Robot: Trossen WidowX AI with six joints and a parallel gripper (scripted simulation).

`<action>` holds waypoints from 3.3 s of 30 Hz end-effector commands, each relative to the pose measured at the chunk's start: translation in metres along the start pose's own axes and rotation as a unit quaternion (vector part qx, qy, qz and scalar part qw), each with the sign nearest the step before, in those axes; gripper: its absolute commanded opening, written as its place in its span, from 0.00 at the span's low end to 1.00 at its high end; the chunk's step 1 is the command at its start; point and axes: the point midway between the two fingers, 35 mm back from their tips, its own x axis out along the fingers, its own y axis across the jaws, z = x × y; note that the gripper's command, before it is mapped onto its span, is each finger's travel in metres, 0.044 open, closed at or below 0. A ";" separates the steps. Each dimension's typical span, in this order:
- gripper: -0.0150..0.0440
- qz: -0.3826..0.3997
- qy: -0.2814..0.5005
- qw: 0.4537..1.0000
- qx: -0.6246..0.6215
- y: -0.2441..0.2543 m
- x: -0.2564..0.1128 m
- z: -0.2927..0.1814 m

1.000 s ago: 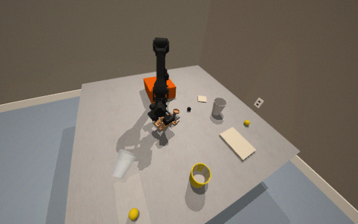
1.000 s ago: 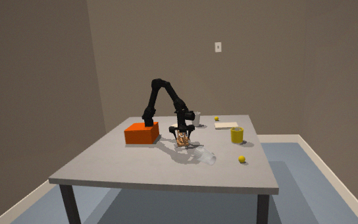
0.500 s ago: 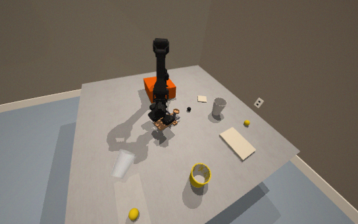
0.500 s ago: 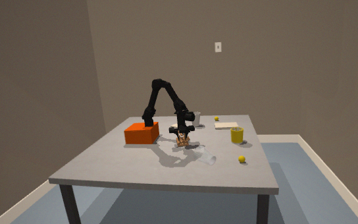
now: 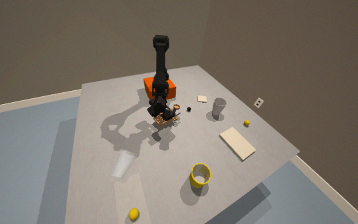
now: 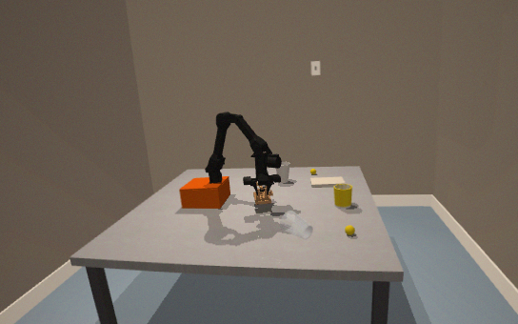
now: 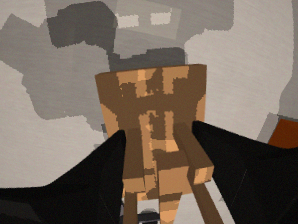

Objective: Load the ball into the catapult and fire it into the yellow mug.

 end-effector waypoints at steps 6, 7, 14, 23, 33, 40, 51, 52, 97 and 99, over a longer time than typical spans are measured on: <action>0.25 0.009 -0.006 0.996 -0.092 0.035 -0.013 -0.001; 0.25 0.009 -0.006 0.994 -0.109 0.041 -0.014 -0.002; 0.25 0.012 -0.006 0.974 -0.225 0.087 -0.014 -0.013; 0.25 0.014 -0.005 0.954 -0.298 0.123 -0.014 -0.029; 0.25 0.014 -0.005 0.954 -0.298 0.124 0.000 -0.029; 0.25 0.014 -0.005 0.954 -0.298 0.125 0.011 -0.029; 0.25 0.014 -0.005 0.954 -0.298 0.126 0.029 -0.029; 0.25 0.014 -0.005 0.954 -0.298 0.126 0.031 -0.029; 1.00 0.014 -0.005 0.955 -0.295 0.120 -0.016 -0.032; 1.00 0.014 -0.005 0.955 -0.295 0.120 -0.016 -0.032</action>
